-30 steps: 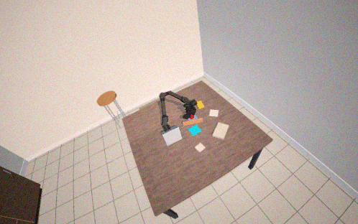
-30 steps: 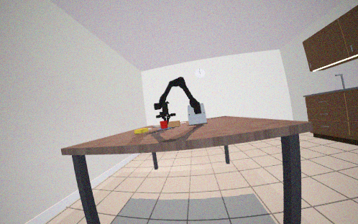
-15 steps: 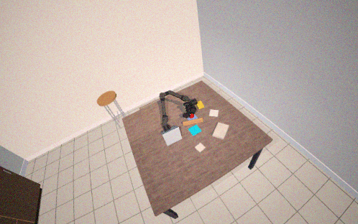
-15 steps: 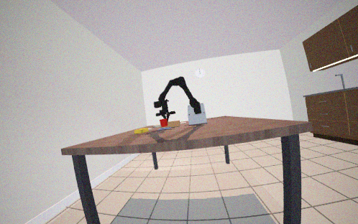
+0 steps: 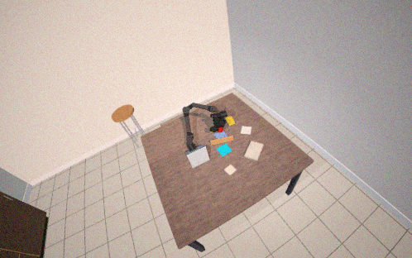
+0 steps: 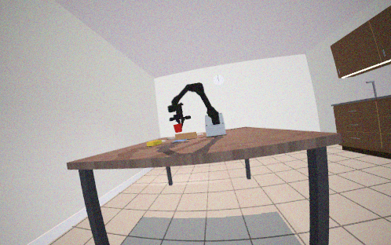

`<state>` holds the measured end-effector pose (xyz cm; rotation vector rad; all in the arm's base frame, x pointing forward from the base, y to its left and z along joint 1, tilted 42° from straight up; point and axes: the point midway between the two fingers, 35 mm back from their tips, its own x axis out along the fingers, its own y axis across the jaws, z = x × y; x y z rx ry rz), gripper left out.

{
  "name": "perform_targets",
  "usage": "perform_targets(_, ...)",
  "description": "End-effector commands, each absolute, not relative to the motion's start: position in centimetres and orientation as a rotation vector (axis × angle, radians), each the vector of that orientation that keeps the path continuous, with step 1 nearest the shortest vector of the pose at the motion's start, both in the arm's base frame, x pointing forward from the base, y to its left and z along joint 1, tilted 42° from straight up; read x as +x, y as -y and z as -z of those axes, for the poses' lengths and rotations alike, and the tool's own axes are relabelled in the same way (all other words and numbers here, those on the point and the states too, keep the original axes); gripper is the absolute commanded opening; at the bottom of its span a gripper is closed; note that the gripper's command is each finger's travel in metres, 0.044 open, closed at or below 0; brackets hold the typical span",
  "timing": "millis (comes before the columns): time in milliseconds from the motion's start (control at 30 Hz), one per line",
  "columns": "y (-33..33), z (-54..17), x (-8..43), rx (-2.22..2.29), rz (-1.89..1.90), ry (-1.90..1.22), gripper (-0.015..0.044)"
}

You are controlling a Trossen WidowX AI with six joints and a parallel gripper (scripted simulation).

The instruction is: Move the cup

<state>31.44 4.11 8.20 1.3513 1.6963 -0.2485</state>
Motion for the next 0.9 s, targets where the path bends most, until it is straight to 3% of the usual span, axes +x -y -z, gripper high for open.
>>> perform_targets(0, -3.59, -8.8, 31.4, 1.344, 0.243, -1.693, 0.0)
perform_targets(867, -3.21, -8.23, 31.22, 1.348, 0.245, -1.695, 0.0)
